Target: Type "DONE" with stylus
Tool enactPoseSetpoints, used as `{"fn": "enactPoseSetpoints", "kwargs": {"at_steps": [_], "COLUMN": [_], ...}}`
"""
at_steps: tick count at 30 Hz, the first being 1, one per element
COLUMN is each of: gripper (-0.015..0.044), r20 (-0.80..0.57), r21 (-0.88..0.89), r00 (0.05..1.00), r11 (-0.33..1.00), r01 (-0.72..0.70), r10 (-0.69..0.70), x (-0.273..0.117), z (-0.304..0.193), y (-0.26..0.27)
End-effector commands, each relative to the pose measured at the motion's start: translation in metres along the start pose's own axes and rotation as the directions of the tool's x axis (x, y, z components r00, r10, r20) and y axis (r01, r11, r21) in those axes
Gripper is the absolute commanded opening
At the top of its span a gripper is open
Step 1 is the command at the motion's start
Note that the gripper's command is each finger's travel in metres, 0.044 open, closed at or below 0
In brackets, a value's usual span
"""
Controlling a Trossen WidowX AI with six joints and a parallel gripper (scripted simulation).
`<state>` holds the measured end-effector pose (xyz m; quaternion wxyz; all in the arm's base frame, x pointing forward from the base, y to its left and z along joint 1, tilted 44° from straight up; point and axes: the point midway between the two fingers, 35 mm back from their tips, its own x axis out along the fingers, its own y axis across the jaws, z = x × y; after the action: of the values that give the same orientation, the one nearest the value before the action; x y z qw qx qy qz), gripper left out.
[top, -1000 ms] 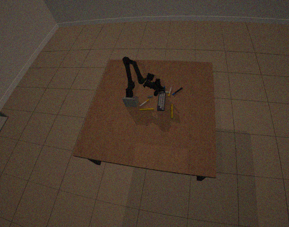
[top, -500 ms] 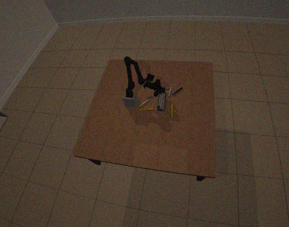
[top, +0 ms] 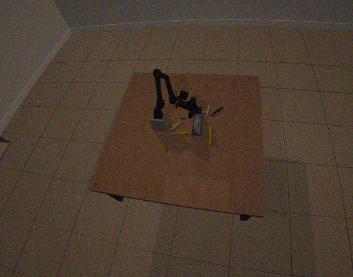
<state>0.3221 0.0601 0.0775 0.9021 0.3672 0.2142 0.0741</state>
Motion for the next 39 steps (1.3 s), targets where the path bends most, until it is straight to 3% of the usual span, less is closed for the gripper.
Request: {"fn": "enactPoseSetpoints", "kwargs": {"at_steps": [1, 27, 39], "gripper": [0.0081, 0.0081, 0.0013], "r20": [0.000, 0.000, -0.006], "r21": [0.004, 0.003, 0.172], "r00": [1.000, 1.000, 0.921], "r11": [1.000, 1.000, 0.907], "r01": [0.006, 0.006, 0.385], "r10": [-0.006, -0.006, -0.390], "x": [0.001, -0.019, -0.033], "z": [-0.002, 0.032, 0.035], "y": [-0.001, -0.001, -0.069]}}
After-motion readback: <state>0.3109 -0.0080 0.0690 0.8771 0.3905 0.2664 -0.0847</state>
